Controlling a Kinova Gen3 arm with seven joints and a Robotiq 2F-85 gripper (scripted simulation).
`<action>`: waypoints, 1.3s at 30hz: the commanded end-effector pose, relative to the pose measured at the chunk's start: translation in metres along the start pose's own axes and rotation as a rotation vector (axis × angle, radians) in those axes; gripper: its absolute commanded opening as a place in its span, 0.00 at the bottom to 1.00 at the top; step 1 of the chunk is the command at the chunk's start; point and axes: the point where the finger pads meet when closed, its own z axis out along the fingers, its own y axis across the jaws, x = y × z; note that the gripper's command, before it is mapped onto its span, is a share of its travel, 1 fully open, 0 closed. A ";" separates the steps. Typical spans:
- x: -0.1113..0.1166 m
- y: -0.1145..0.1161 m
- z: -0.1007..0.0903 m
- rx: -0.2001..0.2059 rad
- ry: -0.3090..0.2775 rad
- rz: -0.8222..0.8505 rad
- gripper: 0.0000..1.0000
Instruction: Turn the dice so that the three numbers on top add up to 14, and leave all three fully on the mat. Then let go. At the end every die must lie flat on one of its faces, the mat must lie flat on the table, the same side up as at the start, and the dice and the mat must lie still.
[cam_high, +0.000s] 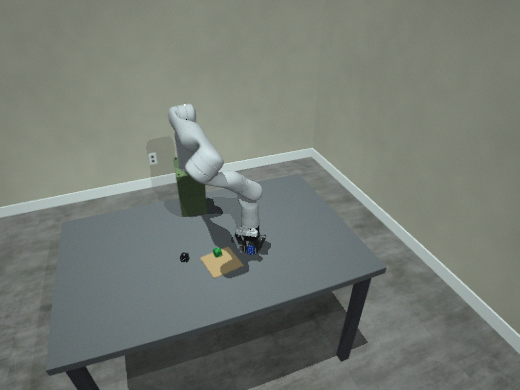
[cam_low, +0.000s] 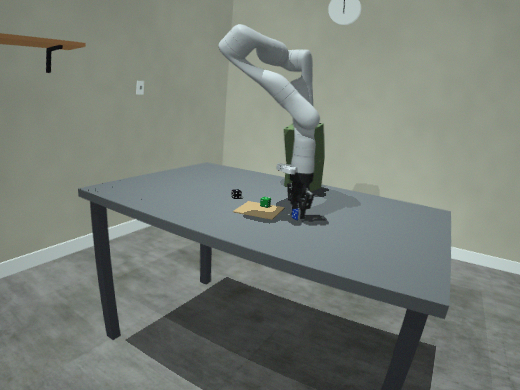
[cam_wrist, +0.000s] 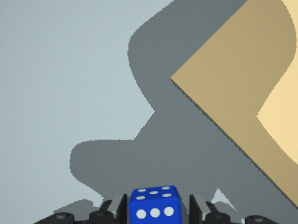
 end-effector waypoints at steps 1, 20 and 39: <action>0.000 -0.001 -0.001 0.001 0.001 0.000 0.46; 0.000 -0.001 -0.001 0.001 0.001 0.000 0.26; 0.000 -0.001 -0.001 0.001 0.001 0.000 0.26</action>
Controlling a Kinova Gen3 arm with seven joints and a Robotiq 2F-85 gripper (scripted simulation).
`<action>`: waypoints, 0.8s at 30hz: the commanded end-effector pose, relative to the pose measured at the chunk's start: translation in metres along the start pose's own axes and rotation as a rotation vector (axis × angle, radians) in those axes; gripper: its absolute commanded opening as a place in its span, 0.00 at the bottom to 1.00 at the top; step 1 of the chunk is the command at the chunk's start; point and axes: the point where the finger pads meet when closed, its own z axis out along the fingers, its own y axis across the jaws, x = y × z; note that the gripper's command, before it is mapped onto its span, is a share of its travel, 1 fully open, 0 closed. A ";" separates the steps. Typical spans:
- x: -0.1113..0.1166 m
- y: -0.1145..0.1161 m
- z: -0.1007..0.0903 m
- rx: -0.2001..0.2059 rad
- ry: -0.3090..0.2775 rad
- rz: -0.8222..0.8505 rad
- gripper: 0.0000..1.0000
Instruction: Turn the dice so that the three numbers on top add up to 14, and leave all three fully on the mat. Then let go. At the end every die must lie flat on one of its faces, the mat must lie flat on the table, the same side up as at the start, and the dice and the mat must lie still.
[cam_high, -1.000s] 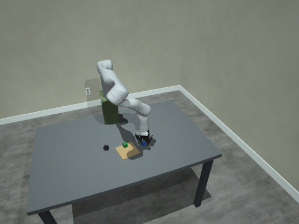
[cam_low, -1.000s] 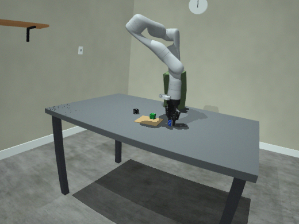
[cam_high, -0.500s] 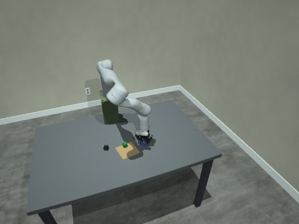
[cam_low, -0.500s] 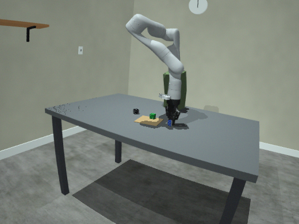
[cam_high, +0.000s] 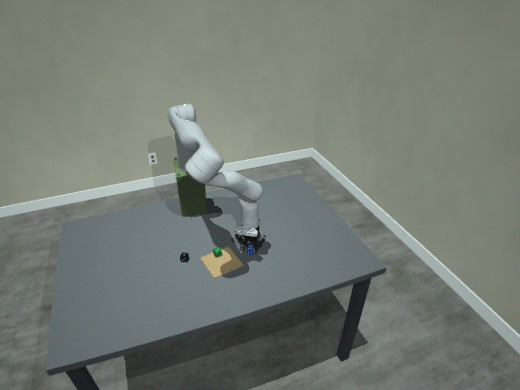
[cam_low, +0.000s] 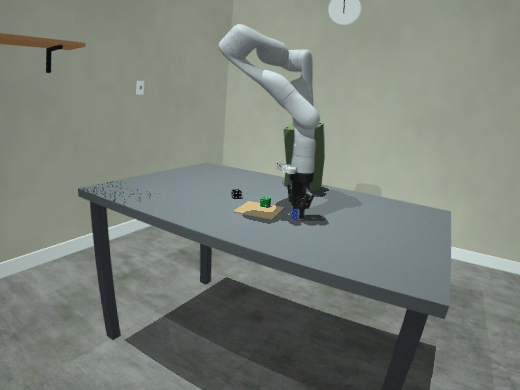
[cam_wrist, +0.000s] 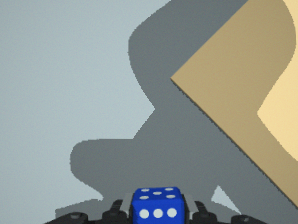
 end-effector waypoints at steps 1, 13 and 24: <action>0.000 0.000 0.000 0.001 0.001 0.000 0.26; 0.000 0.000 -0.043 0.001 0.001 0.000 0.26; 0.000 0.000 -0.095 0.001 0.001 0.000 0.26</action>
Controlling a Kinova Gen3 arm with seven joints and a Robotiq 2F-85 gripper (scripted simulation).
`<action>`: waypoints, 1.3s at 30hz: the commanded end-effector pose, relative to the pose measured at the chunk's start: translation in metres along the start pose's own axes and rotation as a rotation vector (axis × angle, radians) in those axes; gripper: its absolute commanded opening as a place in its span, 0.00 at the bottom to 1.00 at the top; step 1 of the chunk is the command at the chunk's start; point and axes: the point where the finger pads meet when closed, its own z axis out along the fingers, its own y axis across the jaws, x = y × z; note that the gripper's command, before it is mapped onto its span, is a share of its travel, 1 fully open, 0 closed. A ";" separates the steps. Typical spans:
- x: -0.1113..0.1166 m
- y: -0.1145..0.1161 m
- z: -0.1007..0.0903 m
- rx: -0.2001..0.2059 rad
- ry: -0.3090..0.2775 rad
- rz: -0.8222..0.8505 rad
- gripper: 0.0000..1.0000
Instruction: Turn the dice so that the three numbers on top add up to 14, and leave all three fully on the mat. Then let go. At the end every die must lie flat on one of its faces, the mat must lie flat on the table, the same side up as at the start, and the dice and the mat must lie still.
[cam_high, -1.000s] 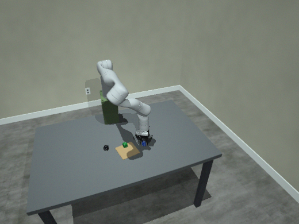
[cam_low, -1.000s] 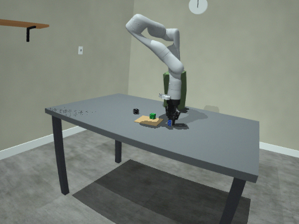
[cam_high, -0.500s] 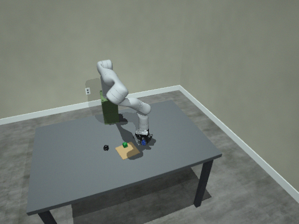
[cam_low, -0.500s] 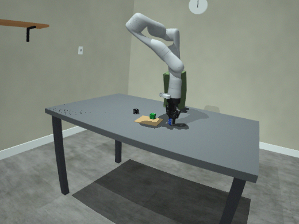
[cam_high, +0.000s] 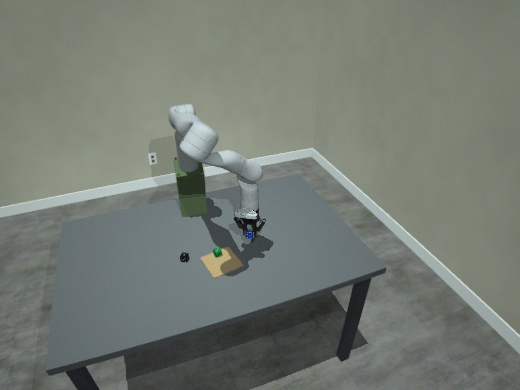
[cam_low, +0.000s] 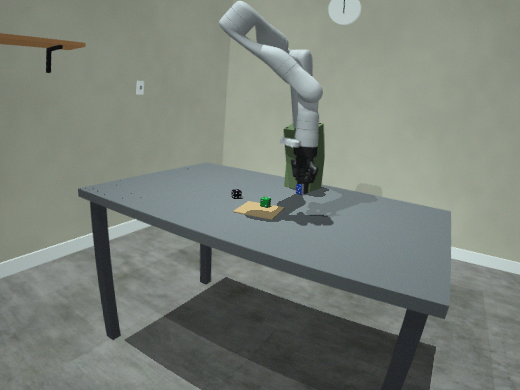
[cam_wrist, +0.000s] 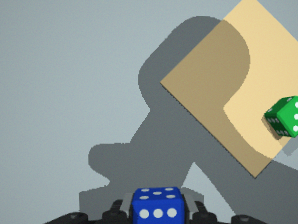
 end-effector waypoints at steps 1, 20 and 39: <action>0.009 -0.005 -0.014 0.014 0.018 0.000 0.26; 0.015 -0.001 -0.017 0.016 0.020 -0.034 0.26; 0.081 0.073 -0.018 0.013 0.031 -0.531 0.26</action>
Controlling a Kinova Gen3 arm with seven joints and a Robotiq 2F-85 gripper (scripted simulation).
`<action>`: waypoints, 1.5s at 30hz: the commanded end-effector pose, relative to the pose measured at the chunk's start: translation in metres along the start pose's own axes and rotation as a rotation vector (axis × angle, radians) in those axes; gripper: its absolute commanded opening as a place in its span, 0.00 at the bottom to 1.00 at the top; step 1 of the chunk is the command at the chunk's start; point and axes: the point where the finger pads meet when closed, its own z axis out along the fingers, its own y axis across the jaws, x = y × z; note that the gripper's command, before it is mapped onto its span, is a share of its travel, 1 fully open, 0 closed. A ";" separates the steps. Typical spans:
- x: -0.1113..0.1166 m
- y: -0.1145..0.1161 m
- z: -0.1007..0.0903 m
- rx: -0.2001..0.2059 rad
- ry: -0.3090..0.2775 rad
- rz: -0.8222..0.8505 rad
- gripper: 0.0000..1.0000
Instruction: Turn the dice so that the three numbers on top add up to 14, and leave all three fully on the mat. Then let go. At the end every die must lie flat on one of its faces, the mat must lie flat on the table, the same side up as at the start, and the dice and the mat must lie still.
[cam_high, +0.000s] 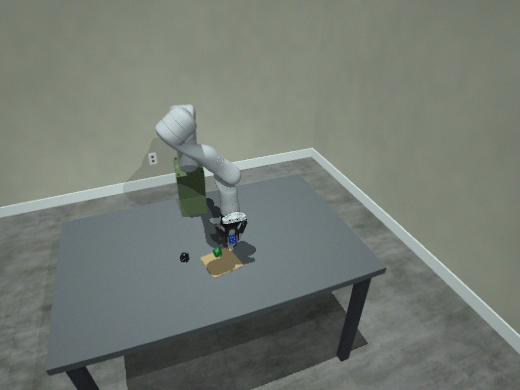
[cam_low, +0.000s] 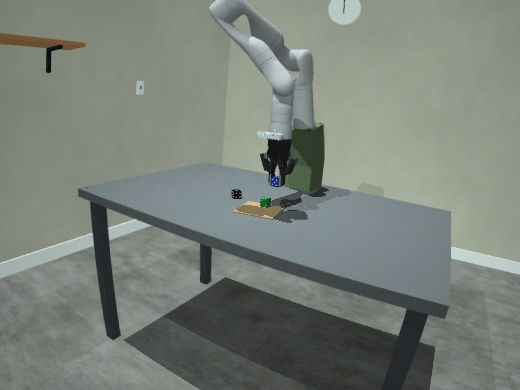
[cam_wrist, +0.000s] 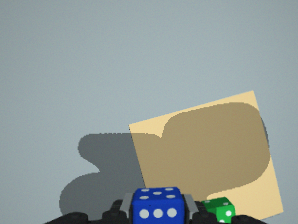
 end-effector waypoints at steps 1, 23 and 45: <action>0.008 0.026 -0.005 -0.011 0.005 -0.034 0.26; 0.006 0.053 -0.009 -0.013 -0.005 -0.170 0.26; 0.006 0.054 0.032 -0.012 -0.005 -0.170 0.26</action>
